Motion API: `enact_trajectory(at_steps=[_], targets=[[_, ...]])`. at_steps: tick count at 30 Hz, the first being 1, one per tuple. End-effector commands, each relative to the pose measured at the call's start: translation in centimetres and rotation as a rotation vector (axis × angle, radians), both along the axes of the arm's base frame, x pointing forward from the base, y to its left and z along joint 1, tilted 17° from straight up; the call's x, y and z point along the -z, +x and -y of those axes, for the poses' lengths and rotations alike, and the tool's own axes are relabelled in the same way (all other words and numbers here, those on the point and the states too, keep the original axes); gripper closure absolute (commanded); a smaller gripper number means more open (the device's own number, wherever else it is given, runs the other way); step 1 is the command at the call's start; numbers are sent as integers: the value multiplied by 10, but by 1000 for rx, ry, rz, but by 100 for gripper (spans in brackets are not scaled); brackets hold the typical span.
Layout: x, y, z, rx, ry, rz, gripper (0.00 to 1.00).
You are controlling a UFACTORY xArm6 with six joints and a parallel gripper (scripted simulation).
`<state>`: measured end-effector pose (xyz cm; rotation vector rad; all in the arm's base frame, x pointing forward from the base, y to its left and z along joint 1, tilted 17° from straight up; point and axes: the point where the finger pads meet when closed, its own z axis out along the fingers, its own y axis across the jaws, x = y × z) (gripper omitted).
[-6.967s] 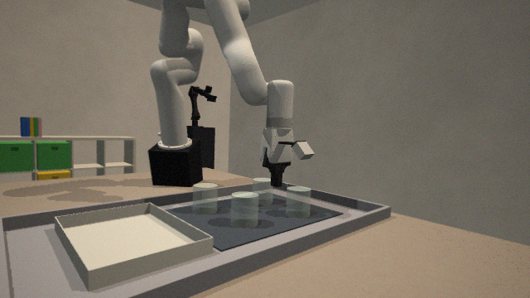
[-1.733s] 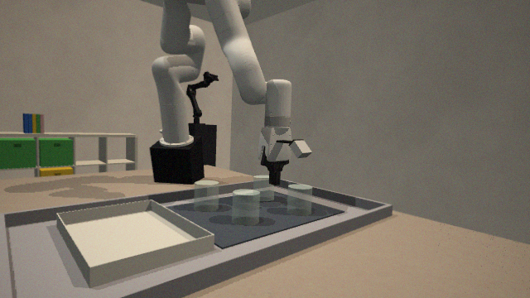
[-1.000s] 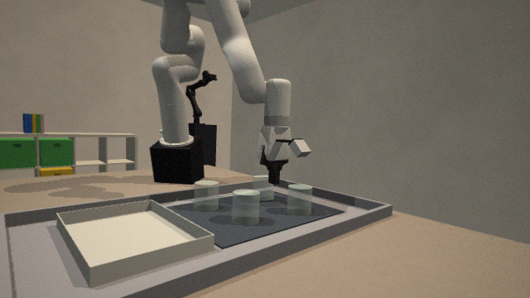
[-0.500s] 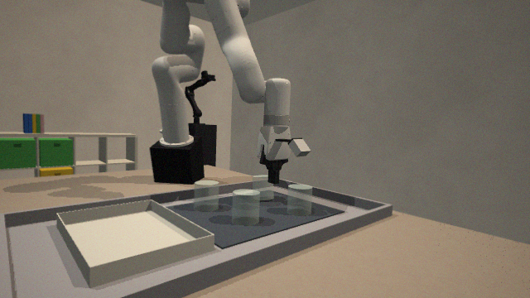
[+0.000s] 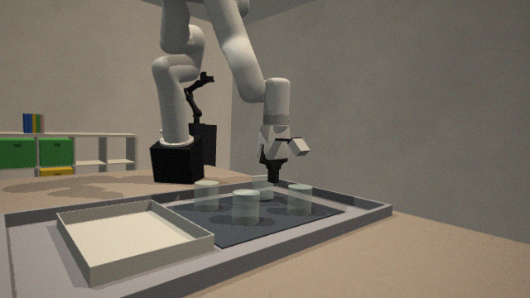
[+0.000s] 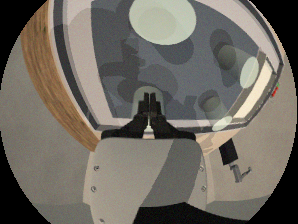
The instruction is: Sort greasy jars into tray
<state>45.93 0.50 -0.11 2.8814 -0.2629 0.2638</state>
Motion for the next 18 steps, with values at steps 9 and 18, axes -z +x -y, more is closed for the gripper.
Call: enact_trajectory(at_steps=[9,18], targets=[[1,22,5,-1,0,2,100],[2,24,5,-1,0,2,100]])
